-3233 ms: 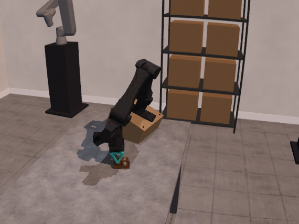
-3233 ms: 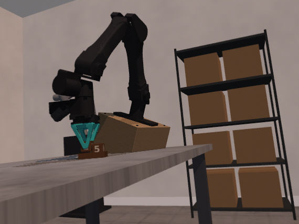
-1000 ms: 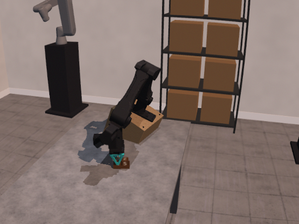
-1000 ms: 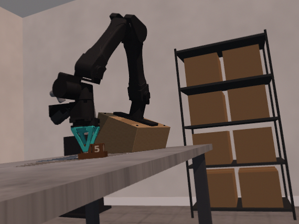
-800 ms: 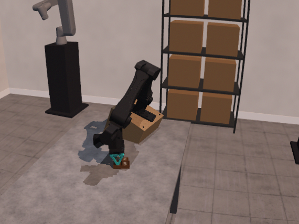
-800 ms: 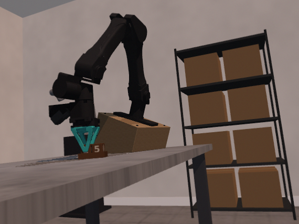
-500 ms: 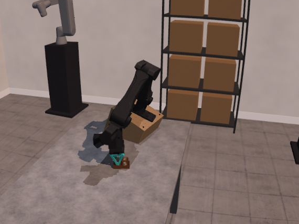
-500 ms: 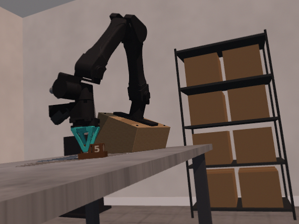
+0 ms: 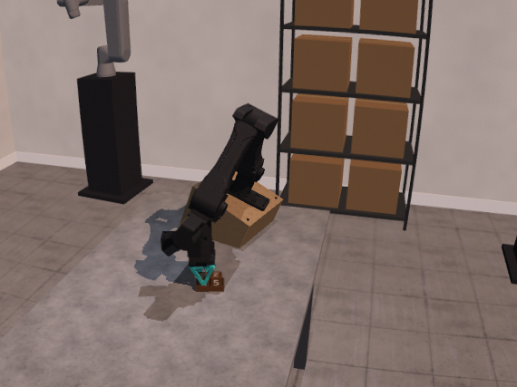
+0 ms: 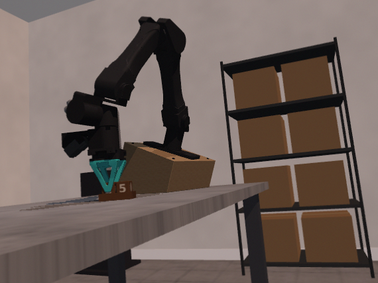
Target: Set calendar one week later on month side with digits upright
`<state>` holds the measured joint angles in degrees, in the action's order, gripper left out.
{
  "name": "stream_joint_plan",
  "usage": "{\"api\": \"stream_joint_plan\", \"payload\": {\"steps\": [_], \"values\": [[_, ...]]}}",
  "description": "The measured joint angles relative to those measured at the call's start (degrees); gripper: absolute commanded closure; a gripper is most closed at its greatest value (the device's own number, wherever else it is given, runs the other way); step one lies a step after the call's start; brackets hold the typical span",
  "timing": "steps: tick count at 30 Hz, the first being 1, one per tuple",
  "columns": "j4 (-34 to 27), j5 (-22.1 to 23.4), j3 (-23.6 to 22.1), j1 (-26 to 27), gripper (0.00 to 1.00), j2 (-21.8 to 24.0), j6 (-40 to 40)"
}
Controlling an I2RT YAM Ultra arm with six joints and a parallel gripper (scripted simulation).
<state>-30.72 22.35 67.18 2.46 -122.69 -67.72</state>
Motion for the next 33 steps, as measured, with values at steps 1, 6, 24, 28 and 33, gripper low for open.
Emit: {"api": "stream_joint_plan", "payload": {"steps": [1,6,24,28,33], "values": [[0.0,0.0,0.0,0.0,0.73,0.0,0.0],[0.0,0.0,0.0,0.0,0.73,0.0,0.0],[0.0,0.0,0.0,0.0,0.61,0.0,0.0],[0.0,0.0,0.0,0.0,0.57,0.0,0.0],[0.0,0.0,0.0,0.0,0.53,0.0,0.0]]}}
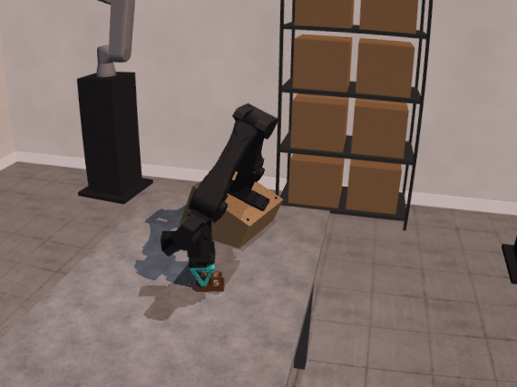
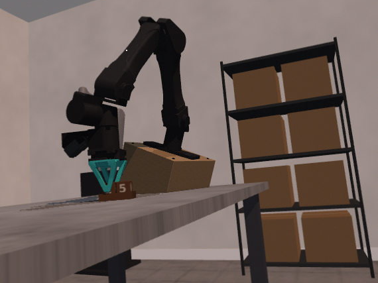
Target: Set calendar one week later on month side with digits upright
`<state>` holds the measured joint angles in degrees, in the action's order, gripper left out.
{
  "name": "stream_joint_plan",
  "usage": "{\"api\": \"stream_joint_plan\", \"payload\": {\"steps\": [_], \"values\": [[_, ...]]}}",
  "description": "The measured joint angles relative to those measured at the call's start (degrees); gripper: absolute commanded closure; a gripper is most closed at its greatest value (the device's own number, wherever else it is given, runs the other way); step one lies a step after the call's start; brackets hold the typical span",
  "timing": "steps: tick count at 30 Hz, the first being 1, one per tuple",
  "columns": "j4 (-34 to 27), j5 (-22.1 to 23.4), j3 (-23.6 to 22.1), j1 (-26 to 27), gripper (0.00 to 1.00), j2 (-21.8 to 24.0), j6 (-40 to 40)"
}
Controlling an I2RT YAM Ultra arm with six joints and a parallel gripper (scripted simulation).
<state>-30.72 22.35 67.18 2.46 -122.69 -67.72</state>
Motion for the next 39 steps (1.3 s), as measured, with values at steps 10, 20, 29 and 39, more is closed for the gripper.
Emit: {"api": "stream_joint_plan", "payload": {"steps": [10,20,29,39], "values": [[0.0,0.0,0.0,0.0,0.53,0.0,0.0],[-2.6,0.0,0.5,0.6,0.53,2.1,1.0],[-10.8,0.0,4.1,3.8,0.53,8.1,3.6],[-16.9,0.0,6.0,5.0,0.53,9.9,5.5]]}}
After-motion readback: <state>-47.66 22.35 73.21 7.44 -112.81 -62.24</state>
